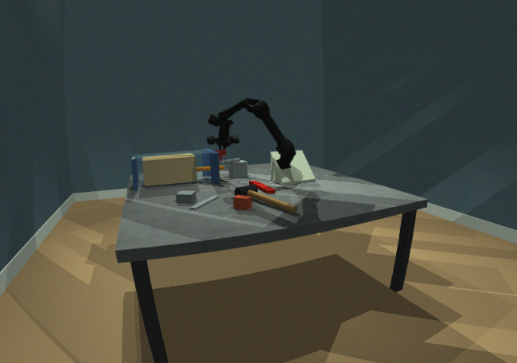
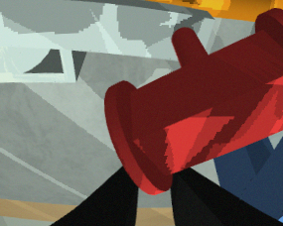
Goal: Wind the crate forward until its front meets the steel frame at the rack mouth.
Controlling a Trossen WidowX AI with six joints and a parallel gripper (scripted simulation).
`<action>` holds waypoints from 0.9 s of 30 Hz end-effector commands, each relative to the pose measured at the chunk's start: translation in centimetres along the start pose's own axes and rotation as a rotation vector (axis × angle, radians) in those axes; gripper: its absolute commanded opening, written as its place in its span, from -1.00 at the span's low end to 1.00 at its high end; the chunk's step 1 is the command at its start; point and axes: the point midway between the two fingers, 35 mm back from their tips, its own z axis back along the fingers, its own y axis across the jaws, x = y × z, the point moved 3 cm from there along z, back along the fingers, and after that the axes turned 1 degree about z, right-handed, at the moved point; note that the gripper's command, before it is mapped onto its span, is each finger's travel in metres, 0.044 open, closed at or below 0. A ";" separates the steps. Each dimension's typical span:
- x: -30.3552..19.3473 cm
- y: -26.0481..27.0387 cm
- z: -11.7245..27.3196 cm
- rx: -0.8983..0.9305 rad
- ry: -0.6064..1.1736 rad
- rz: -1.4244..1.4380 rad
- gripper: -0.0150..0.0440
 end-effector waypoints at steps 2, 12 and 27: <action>0.3 -0.7 -0.1 -0.014 0.001 0.018 -0.49; 0.0 0.0 0.0 0.000 0.000 0.000 -0.14; 0.0 0.0 0.0 0.000 0.000 0.000 1.00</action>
